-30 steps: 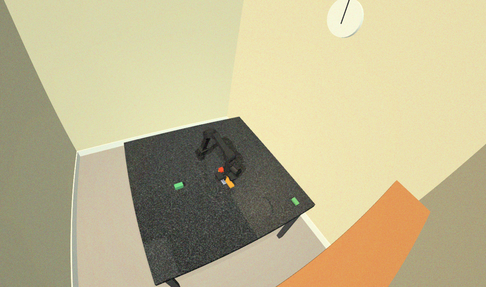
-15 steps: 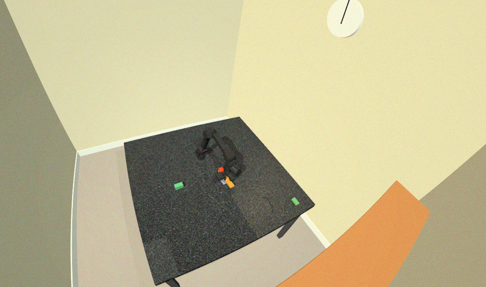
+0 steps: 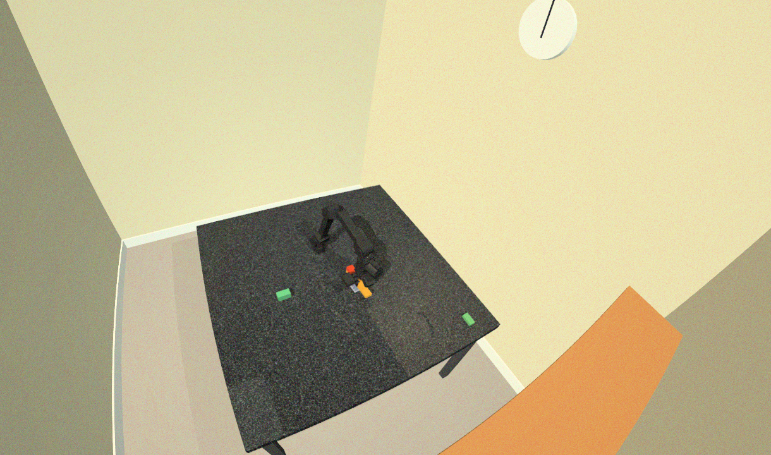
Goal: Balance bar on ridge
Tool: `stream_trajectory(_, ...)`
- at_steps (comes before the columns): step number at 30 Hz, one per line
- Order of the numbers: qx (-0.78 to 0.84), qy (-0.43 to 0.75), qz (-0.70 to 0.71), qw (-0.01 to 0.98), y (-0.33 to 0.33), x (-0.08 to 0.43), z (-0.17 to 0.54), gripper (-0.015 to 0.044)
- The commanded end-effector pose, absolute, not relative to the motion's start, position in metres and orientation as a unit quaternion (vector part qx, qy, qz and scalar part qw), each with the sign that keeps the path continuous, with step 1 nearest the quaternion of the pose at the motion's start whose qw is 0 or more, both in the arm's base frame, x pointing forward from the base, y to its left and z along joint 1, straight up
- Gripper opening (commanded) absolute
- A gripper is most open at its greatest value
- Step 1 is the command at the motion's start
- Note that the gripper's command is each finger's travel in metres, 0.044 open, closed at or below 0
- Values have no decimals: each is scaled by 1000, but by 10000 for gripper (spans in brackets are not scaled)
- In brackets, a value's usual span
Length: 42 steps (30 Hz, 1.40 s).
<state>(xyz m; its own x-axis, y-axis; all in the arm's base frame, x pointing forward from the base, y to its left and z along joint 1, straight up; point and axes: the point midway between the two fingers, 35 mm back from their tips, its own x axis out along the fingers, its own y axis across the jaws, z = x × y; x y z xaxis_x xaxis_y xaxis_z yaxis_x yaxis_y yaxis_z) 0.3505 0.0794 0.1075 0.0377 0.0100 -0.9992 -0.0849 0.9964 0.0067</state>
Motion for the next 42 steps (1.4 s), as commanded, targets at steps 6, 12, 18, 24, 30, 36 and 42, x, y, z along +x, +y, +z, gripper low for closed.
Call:
stream_trajectory(6,-27,693,33,720,79,350,107,171)
stream_trajectory(12,-27,693,33,720,79,350,107,173)
stream_trajectory(18,-27,693,33,720,79,350,107,185)
stream_trajectory(24,-27,693,33,720,79,350,107,185)
stream_trajectory(30,-27,693,33,720,79,350,107,238)
stream_trajectory(36,-27,693,33,720,79,350,107,395)
stream_trajectory(42,-27,693,33,720,80,352,115,440)
